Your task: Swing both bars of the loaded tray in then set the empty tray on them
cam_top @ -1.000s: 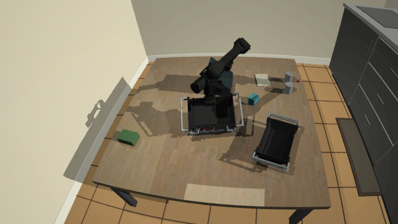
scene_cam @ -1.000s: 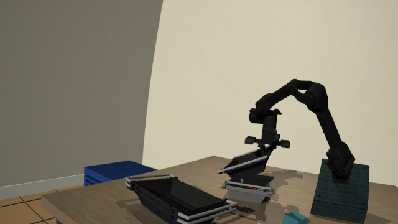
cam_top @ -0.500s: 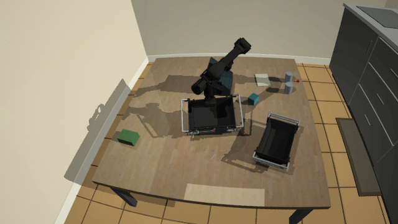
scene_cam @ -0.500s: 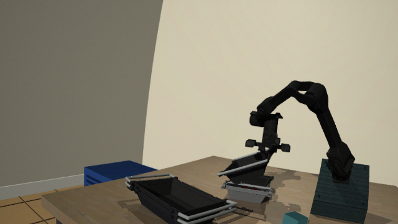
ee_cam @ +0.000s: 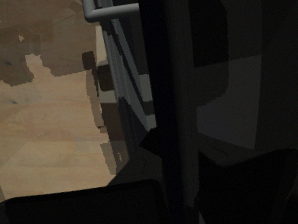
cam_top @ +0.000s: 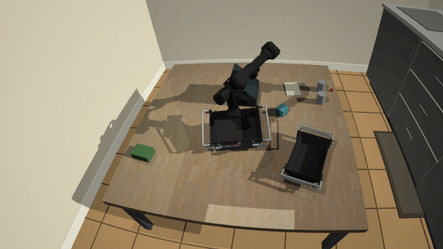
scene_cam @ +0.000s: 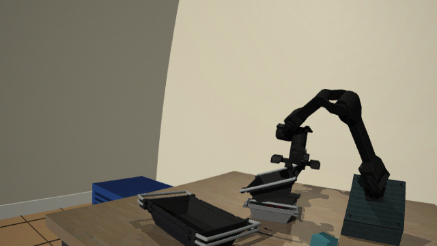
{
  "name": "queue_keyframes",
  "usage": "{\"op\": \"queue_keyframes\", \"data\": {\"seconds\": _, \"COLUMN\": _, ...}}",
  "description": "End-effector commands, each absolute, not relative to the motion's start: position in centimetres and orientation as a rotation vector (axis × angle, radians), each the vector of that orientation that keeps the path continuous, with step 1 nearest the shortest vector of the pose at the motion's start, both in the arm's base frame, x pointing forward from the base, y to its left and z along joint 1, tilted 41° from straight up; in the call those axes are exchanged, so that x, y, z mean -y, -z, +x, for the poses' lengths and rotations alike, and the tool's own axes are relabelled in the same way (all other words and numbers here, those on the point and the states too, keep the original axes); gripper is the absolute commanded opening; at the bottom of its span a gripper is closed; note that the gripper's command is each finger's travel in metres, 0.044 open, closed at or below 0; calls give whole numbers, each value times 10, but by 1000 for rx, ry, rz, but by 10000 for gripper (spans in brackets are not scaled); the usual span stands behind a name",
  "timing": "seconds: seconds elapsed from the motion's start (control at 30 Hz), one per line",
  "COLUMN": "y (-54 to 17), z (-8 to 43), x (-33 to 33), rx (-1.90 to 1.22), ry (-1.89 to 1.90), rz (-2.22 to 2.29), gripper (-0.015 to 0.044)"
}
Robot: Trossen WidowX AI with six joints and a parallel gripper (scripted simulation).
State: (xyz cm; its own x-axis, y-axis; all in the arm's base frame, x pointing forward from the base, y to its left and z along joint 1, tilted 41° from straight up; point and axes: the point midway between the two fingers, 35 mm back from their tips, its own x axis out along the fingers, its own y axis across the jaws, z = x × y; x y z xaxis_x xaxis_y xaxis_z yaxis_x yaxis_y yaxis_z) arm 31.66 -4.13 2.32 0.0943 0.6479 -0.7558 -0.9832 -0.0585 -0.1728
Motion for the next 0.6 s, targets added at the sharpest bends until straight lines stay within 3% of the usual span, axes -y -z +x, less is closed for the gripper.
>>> {"op": "queue_keyframes", "data": {"seconds": 0.0, "y": -19, "z": 313, "x": 38, "rx": -539, "ry": -1448, "rz": -817, "gripper": 0}}
{"op": "queue_keyframes", "data": {"seconds": 0.57, "y": -9, "z": 307, "x": 31, "rx": -539, "ry": -1448, "rz": -816, "gripper": 0}}
